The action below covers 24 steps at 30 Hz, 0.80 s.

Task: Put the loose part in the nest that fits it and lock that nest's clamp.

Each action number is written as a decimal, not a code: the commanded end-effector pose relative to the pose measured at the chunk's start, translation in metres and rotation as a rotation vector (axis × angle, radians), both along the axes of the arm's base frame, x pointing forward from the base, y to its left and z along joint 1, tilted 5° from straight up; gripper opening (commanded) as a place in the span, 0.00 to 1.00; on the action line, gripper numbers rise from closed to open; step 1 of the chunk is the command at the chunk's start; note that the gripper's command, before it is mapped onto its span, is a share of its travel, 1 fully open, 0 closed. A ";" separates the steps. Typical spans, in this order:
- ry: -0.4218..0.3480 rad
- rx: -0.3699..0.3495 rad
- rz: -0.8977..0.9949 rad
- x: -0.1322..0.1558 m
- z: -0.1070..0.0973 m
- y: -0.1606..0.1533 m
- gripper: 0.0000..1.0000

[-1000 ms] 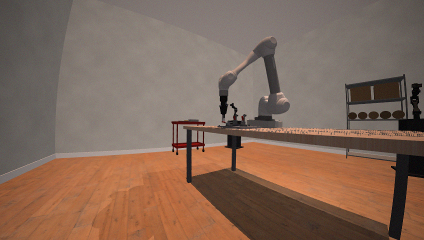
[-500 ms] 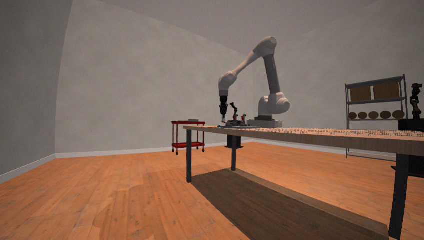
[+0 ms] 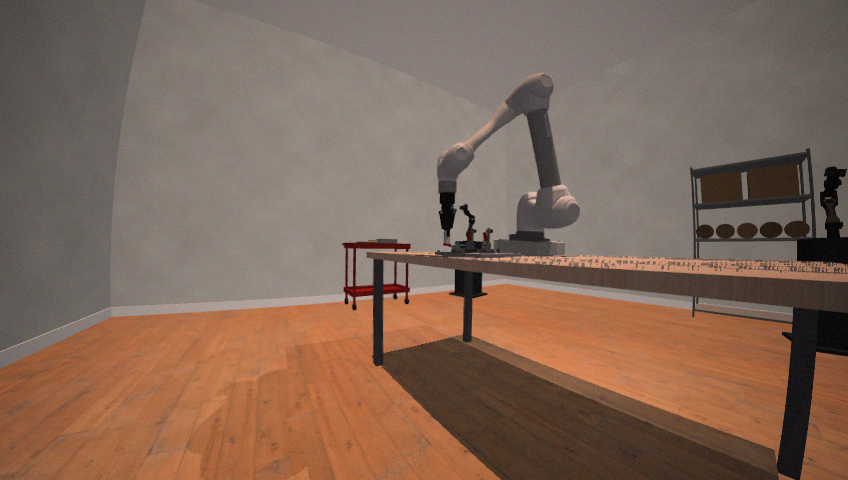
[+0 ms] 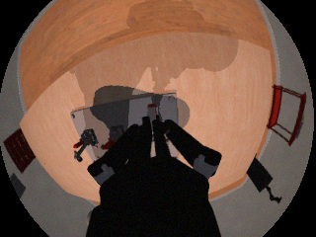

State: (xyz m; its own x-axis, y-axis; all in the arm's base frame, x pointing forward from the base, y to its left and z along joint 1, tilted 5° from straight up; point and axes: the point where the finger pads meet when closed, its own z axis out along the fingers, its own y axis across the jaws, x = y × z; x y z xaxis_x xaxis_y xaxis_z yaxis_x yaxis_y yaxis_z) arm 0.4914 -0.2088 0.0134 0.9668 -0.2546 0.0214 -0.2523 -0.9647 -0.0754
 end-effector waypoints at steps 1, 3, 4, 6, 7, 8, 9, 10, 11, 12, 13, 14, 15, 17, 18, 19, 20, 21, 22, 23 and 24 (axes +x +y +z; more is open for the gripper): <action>0.000 0.000 0.000 0.000 0.000 0.000 0.10; 0.000 0.000 0.000 0.000 0.000 0.000 0.10; 0.000 0.000 0.000 0.000 0.000 0.000 0.10; 0.000 0.000 0.000 0.000 0.000 0.000 0.10; 0.000 0.000 0.000 0.000 0.000 0.000 0.10; 0.000 0.000 0.000 0.000 0.000 0.000 0.10; 0.000 0.000 0.000 0.000 0.000 0.000 0.10; 0.000 0.000 0.000 0.000 0.000 0.000 0.10; 0.000 0.000 0.000 0.000 0.000 0.000 0.10; 0.000 0.000 0.000 0.000 -0.001 0.000 0.10; 0.000 0.000 0.000 0.000 -0.001 0.000 0.10; 0.000 0.000 0.000 0.000 -0.002 0.000 0.10; 0.000 0.000 0.000 0.000 -0.002 0.000 0.10; 0.000 0.000 0.000 0.000 -0.002 0.000 0.10; 0.000 0.000 0.000 0.000 -0.002 0.000 0.10; 0.000 0.000 0.000 0.000 -0.002 0.000 0.10; 0.000 0.000 0.000 0.000 -0.002 0.000 0.10; 0.000 0.000 0.000 0.000 -0.002 0.000 0.10; 0.000 0.000 0.000 0.000 -0.002 0.000 0.10; 0.000 0.000 0.000 0.000 -0.002 0.000 0.10; 0.000 0.000 0.000 0.000 -0.002 0.000 0.10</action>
